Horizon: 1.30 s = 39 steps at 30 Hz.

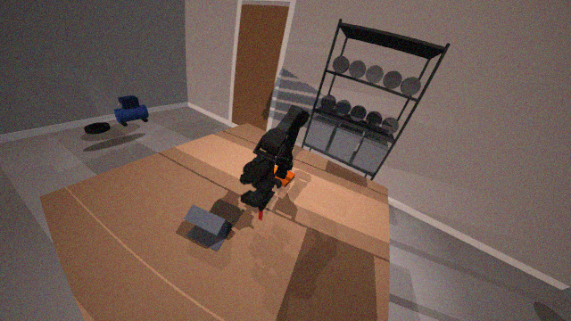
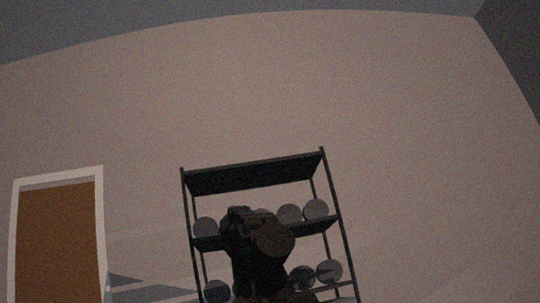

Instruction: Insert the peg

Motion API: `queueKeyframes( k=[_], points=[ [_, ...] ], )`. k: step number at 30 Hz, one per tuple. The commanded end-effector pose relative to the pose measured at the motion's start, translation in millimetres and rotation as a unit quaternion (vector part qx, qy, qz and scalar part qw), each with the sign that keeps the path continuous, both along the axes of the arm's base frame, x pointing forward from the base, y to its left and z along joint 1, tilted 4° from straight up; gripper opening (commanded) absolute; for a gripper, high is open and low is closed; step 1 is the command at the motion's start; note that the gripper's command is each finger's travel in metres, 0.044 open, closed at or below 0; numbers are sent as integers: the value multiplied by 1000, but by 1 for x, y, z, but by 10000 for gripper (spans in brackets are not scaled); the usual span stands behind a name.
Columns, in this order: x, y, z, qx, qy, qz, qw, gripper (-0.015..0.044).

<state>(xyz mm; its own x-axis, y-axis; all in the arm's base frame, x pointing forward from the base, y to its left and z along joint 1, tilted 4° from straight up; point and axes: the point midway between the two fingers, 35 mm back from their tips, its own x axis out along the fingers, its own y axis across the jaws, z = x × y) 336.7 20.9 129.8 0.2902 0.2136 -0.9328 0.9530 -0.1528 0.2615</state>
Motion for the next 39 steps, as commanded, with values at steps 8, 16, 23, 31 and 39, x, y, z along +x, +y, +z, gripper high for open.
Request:
queueKeyframes(
  k=[8,16,23,31,39],
  points=[
    [2,-10,-2,-5,-34,39,999,0],
    [3,-16,-4,-10,-58,64,996,0],
    [4,-22,-5,-17,-78,86,993,0],
    [5,-29,-6,-26,-102,111,988,0],
    [6,-36,-7,-37,-126,136,982,0]
  ],
)
